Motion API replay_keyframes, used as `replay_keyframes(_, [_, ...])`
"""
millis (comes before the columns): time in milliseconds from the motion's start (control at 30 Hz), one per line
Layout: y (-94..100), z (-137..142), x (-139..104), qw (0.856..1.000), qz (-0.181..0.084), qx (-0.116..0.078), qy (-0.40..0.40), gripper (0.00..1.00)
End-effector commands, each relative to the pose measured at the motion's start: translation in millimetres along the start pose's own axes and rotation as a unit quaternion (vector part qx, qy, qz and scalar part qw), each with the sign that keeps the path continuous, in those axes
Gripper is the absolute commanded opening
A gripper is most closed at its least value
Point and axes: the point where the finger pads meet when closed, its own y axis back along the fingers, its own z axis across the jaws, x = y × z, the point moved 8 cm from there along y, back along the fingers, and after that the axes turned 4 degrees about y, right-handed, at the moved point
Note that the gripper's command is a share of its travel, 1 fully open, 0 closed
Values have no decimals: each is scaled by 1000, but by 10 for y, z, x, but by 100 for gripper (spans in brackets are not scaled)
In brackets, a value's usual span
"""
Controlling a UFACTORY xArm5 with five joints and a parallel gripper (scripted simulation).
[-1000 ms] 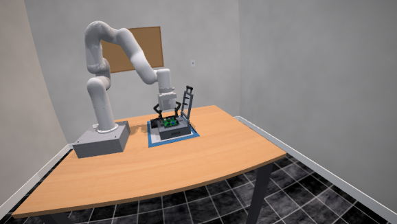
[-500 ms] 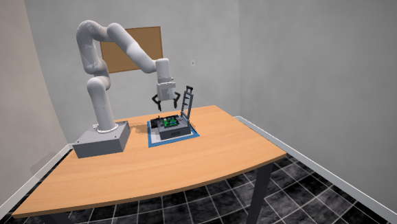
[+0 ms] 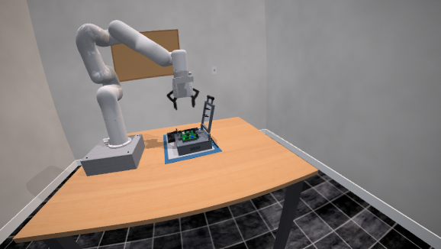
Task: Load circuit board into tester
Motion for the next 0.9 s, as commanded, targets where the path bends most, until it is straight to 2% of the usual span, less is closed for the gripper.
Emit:
replay_keyframes(0, [274, -2, -2, 1000, 0, 1, 0, 100])
replay_keyframes(133, [453, -2, -4, 1000, 0, 1, 0, 100])
replay_keyframes(200, [453, -2, -4, 1000, 0, 1, 0, 100])
replay_keyframes(467, [701, -2, -7, 1000, 0, 1, 0, 100])
replay_keyframes(867, [800, -2, -8, 1000, 0, 1, 0, 100])
